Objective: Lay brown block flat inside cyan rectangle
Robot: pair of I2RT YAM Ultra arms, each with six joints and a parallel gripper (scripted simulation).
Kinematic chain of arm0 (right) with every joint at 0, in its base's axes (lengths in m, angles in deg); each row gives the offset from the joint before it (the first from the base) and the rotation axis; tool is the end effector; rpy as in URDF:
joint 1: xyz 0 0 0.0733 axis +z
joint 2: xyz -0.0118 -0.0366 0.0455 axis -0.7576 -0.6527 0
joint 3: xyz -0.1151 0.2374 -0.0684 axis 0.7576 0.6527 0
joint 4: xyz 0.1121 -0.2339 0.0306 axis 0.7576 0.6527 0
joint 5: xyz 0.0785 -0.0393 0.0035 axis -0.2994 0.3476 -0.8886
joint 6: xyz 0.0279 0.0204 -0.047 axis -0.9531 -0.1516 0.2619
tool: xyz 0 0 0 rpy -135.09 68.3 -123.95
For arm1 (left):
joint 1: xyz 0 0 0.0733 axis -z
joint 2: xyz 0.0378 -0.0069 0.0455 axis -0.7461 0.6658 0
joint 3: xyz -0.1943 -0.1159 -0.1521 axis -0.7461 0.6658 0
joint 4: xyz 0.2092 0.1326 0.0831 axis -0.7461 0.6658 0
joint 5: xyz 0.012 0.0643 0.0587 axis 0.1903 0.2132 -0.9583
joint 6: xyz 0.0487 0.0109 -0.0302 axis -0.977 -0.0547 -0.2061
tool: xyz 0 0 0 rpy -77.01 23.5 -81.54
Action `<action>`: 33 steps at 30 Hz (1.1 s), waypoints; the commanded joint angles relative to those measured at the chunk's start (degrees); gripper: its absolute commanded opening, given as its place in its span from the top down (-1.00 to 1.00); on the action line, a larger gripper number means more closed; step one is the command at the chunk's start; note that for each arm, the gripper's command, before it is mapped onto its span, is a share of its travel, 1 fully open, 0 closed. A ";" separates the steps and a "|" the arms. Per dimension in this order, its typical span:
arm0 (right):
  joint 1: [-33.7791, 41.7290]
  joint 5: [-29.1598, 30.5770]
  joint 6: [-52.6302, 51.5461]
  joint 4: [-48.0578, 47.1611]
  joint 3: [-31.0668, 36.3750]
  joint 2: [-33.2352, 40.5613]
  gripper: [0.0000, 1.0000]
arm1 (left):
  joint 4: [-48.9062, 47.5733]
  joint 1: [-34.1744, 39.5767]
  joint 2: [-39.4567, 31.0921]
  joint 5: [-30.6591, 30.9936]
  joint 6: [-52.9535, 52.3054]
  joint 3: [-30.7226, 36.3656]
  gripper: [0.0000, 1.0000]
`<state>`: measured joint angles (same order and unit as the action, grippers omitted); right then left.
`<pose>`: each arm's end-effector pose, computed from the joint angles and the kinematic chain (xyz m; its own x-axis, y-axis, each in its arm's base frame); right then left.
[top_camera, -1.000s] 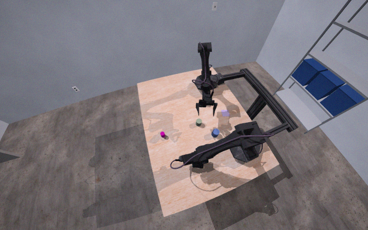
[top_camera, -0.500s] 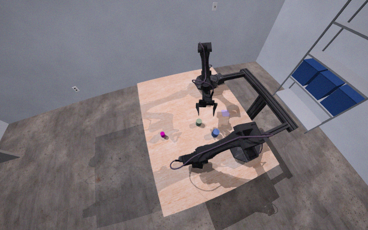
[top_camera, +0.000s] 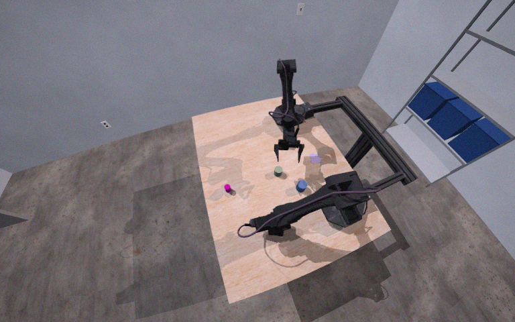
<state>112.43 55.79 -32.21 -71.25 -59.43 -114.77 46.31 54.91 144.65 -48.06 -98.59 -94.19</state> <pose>0.1541 0.3058 0.1680 0.0111 -0.2270 -0.9738 -0.8921 0.4377 -0.1122 0.3409 -0.0356 0.1263 -0.8770 0.4616 -0.1334 0.4465 0.8855 0.1289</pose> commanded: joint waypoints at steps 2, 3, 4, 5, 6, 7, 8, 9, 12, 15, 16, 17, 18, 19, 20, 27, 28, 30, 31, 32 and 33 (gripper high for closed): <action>-0.23 -0.64 0.48 -2.00 -0.58 0.46 -1.00 | -0.67 -0.50 0.75 -0.13 -0.40 1.51 0.47; -0.23 -0.64 0.48 -2.00 -0.58 0.46 -1.00 | -1.09 -0.52 0.90 -0.13 -0.44 1.58 0.47; -0.23 -0.64 0.48 -2.00 -0.58 0.46 -1.00 | 0.33 -0.50 0.21 -0.13 -0.34 0.81 0.47; -0.23 -0.64 0.48 -2.00 -0.58 0.46 -1.00 | 0.33 -0.50 0.21 -0.13 -0.34 0.81 0.47; -0.23 -0.64 0.48 -2.00 -0.58 0.46 -1.00 | 0.33 -0.50 0.21 -0.13 -0.34 0.81 0.47; -0.23 -0.64 0.48 -2.00 -0.58 0.46 -1.00 | 0.98 -0.48 -0.12 -0.14 -0.25 0.71 0.47; -0.23 -0.64 0.48 -2.00 -0.58 0.46 -1.00 | 0.98 -0.48 -0.12 -0.14 -0.25 0.71 0.47; -0.23 -0.64 0.48 -2.00 -0.58 0.46 -1.00 | 0.94 -0.48 -0.12 -0.14 -0.26 0.72 0.47; -0.23 -0.64 0.48 -2.00 -0.58 0.46 -1.00 | 0.56 -0.48 -0.13 -0.14 -0.26 0.72 0.47; -0.23 -0.64 0.48 -2.00 -0.58 0.46 -1.00 | 0.56 -0.48 -0.13 -0.14 -0.26 0.72 0.14; -0.23 -0.64 0.48 -2.00 -0.58 0.46 -1.00 | 1.06 0.00 -0.53 -0.16 0.07 0.48 -0.09; -0.23 -0.64 0.48 -2.00 -0.58 0.46 -1.00 | 1.12 0.25 -0.80 -0.18 0.33 0.31 -0.11; -0.23 -0.64 0.48 -2.00 -0.58 0.46 -1.00 | 1.17 0.57 -0.96 -0.67 0.56 -0.35 -0.11; -0.23 -0.64 0.48 -2.00 -0.58 0.46 -1.00 | 1.24 0.68 -1.11 -0.62 0.64 -0.64 -0.11; -0.23 -0.64 0.48 -2.00 -0.58 0.46 -1.00 | 1.31 0.78 -1.27 -0.51 0.71 -0.80 -0.11; -0.23 -0.64 0.48 -2.00 -0.58 0.46 -1.00 | 1.73 1.29 -2.13 -0.54 1.06 -1.59 -0.11; -0.23 -0.64 0.48 -2.00 -0.58 0.46 -1.00 | 1.80 1.34 -2.25 -0.53 1.10 -1.67 -0.11; -0.23 -0.64 0.48 -2.00 -0.58 0.46 -1.00 | 2.07 1.39 -2.41 -0.77 1.15 -1.78 -0.11; -0.23 -0.64 0.48 -2.00 -0.58 0.46 -1.00 | 2.53 1.46 -2.70 -0.91 1.21 -1.96 -0.11; -0.23 -0.64 0.48 -2.00 -0.58 0.46 -1.00 | 3.10 1.52 -3.05 -0.96 1.27 -2.18 -0.11; -0.23 -0.64 0.48 -2.00 -0.58 0.46 -1.00 | 3.70 1.58 -3.43 -0.96 1.32 -2.41 -0.11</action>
<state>112.43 55.79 -32.21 -71.25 -59.43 -114.77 48.23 55.85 143.01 -48.52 -97.85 -94.52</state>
